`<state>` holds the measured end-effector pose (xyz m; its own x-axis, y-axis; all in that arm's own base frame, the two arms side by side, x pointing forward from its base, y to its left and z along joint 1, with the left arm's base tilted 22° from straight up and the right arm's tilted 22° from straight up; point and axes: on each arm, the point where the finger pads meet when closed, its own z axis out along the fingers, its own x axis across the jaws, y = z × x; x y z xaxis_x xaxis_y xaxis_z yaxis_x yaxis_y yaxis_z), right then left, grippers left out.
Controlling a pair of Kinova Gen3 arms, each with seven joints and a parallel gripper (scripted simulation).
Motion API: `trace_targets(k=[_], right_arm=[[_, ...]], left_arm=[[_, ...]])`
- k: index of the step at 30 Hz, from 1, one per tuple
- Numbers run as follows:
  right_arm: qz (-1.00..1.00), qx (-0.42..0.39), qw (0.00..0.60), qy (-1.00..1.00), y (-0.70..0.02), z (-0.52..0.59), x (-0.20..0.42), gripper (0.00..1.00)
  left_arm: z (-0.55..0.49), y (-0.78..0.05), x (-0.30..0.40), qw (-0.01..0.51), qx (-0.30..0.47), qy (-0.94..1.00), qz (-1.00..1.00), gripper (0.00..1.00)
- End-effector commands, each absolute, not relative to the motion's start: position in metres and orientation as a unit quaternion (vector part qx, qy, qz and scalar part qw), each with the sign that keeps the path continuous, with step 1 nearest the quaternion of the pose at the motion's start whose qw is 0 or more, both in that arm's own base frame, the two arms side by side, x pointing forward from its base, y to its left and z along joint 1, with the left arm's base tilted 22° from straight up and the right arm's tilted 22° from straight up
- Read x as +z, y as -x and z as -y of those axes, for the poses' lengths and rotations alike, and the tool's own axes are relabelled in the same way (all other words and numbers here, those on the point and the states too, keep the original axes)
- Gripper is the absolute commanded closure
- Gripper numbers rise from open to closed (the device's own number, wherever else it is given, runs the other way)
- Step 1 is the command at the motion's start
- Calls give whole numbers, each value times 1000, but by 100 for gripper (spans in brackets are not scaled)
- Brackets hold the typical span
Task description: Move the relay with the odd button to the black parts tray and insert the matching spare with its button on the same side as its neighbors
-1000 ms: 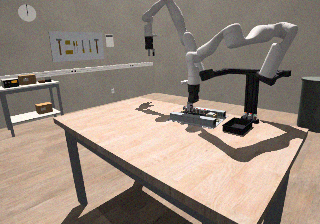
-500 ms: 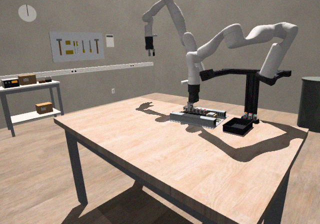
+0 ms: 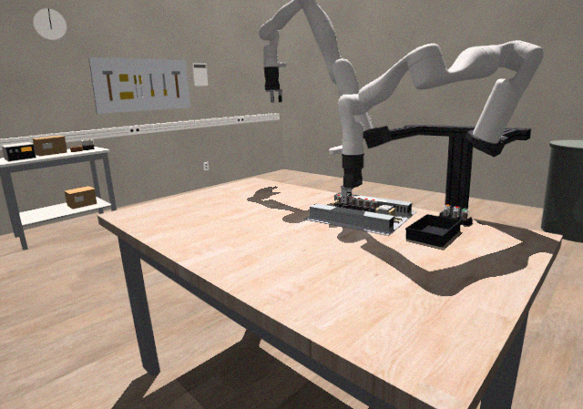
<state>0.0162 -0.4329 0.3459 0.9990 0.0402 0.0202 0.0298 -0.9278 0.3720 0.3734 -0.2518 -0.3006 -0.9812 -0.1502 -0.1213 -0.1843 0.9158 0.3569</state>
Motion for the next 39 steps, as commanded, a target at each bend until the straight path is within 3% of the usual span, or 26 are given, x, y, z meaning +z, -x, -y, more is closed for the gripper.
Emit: trace_targets(k=[1, 39], right_arm=[[-18, 14, 190, -982, -16, 433, 347, 0], [-18, 14, 190, -982, -16, 433, 347, 0]], left_arm=[[253, -374, -300, 44, 186, 86, -978, 100], [253, -375, -299, 25, 184, 89, -979, 100]])
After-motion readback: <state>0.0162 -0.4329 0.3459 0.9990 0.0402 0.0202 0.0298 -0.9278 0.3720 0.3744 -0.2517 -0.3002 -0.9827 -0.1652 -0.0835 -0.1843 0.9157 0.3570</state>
